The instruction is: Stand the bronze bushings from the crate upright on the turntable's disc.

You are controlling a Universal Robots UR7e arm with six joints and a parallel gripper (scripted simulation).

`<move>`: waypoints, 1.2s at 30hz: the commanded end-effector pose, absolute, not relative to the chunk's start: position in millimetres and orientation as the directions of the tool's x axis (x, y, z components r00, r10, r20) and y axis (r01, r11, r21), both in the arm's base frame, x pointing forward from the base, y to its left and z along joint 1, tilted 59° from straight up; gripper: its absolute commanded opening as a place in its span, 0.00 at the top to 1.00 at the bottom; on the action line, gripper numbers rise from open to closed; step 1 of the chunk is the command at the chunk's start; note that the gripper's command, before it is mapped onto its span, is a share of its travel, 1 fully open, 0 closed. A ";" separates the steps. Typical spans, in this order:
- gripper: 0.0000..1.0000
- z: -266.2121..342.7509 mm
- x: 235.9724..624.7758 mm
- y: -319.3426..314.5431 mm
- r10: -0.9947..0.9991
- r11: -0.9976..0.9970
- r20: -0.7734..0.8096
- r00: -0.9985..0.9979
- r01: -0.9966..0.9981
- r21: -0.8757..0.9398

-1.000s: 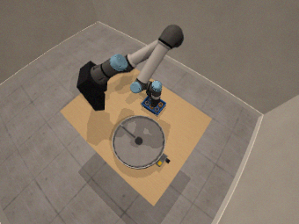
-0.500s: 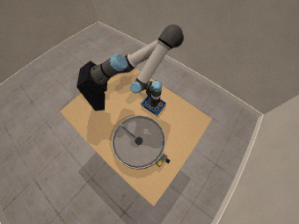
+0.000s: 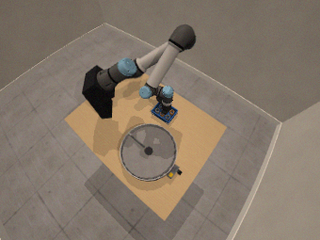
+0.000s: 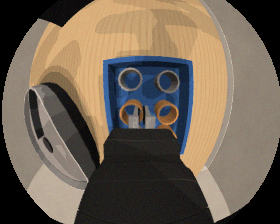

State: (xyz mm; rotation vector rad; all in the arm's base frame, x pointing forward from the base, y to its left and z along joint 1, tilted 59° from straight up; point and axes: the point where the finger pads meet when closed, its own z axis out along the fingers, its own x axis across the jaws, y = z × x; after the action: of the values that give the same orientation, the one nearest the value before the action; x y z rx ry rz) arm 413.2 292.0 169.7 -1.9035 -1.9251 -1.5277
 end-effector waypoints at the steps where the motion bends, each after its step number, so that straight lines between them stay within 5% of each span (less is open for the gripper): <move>1: 1.00 173.3 409.7 287.9 0.742 -0.232 0.622 -0.250 0.774 0.589; 36: 1.00 205.8 374.2 248.0 0.742 -0.232 0.622 -0.250 0.774 0.589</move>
State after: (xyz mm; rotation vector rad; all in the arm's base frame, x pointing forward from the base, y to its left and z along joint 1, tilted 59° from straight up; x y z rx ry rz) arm 380.9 255.8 199.5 -1.9083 -1.9215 -1.5366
